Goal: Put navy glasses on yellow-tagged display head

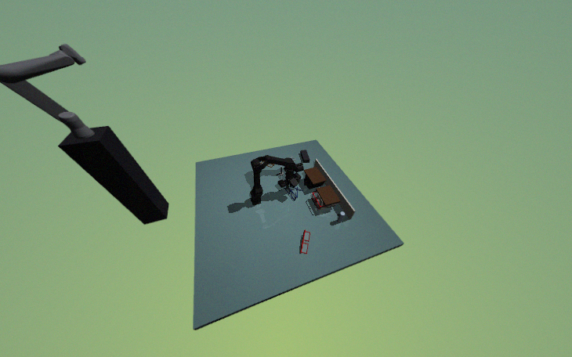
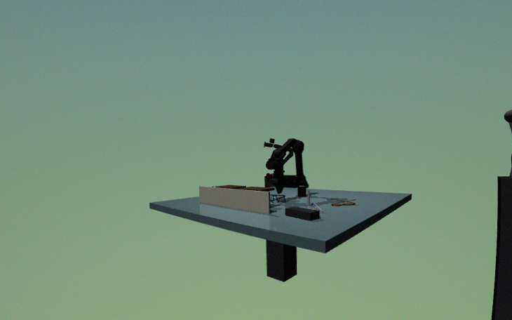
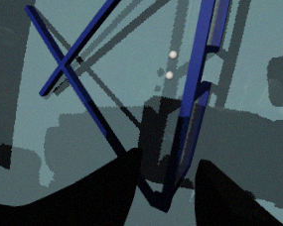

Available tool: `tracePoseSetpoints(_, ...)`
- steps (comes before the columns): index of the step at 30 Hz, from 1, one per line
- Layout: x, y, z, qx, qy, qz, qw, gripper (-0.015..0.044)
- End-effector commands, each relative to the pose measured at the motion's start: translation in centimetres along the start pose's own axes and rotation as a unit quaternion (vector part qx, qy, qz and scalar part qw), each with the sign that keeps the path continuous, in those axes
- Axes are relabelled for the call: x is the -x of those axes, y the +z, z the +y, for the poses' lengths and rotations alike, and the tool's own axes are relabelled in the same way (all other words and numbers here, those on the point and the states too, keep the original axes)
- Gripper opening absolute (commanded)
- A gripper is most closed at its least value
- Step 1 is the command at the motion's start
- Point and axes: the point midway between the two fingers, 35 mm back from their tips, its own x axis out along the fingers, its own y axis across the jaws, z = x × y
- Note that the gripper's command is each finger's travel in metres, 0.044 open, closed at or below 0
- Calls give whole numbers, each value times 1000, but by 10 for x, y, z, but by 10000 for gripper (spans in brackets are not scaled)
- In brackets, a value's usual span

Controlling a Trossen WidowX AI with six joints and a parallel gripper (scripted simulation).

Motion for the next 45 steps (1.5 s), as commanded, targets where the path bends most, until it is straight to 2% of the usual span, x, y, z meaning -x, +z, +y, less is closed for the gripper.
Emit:
tracePoseSetpoints(1,-7,-1,-1,-2,-2,3,1000,120)
tracePoseSetpoints(18,-34,-1,-6,-2,-2,3,1000,120)
tracePoseSetpoints(31,-35,-1,-1,-2,-2,3,1000,120)
tracePoseSetpoints(45,-35,0,-4,-1,-3,1,1000,27)
